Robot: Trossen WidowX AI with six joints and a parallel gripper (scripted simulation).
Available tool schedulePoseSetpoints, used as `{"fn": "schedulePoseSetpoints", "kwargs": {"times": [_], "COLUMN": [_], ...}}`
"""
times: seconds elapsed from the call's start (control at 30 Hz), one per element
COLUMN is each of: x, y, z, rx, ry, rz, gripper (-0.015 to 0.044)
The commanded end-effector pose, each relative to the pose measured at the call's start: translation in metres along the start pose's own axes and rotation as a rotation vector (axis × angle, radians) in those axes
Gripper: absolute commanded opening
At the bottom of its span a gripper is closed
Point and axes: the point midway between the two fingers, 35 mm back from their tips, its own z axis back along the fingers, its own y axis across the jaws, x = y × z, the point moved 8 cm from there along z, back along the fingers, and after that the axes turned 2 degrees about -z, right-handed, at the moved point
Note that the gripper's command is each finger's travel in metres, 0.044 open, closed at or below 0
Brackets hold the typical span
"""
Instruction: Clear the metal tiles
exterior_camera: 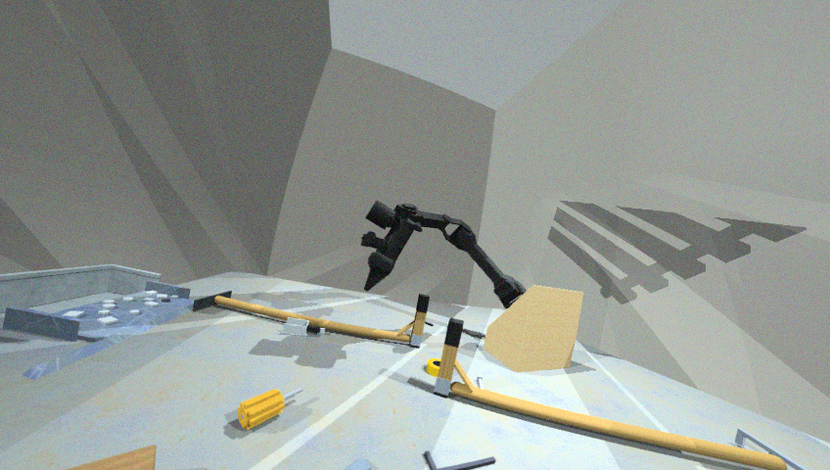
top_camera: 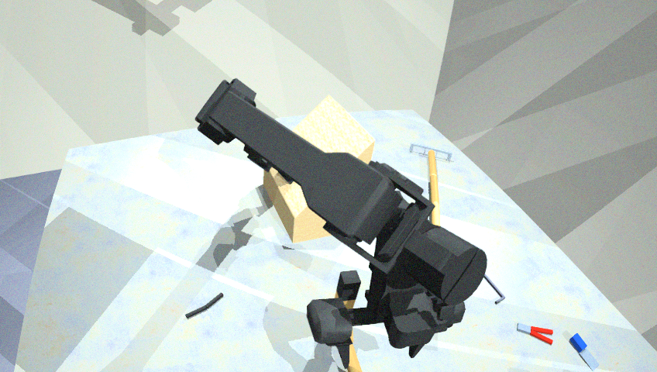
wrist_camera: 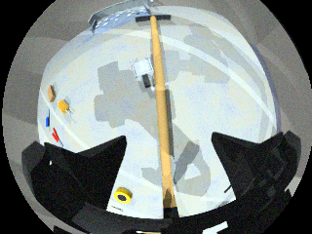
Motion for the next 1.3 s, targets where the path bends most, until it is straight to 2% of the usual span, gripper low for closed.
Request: {"fn": "schedulePoseSetpoints", "kwargs": {"times": [0.0, 1.27], "x": [-0.008, -0.089], "y": [0.001, 0.0], "z": [0.008, 0.073], "rx": [-0.002, 0.016], "ry": [-0.015, -0.159], "rz": [0.001, 0.028], "gripper": [0.044, 0.044]}}
